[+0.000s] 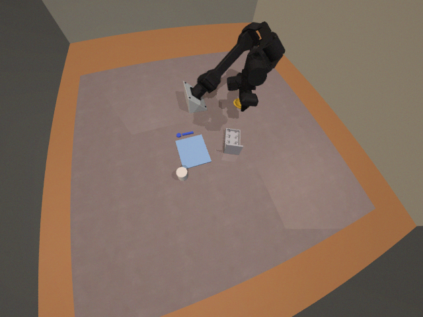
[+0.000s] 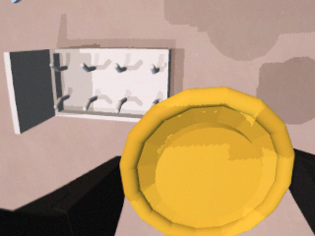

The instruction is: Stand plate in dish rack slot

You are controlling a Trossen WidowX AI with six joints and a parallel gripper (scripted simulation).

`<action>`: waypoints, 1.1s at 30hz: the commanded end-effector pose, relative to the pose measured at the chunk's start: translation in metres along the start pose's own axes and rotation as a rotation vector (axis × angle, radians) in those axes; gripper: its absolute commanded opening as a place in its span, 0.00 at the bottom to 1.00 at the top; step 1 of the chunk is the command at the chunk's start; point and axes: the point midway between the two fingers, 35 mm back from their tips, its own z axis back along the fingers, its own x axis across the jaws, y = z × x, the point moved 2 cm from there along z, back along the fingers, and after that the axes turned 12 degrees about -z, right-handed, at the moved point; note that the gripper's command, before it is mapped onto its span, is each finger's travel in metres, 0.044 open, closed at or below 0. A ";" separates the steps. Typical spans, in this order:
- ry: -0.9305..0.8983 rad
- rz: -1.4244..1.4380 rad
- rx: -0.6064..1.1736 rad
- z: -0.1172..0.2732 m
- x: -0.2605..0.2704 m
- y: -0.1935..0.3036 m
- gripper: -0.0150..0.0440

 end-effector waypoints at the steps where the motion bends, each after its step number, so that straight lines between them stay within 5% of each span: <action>1: 0.003 -0.043 0.004 -0.001 -0.003 0.000 0.25; 33: -0.143 0.442 -0.554 -0.064 -0.002 -0.038 0.25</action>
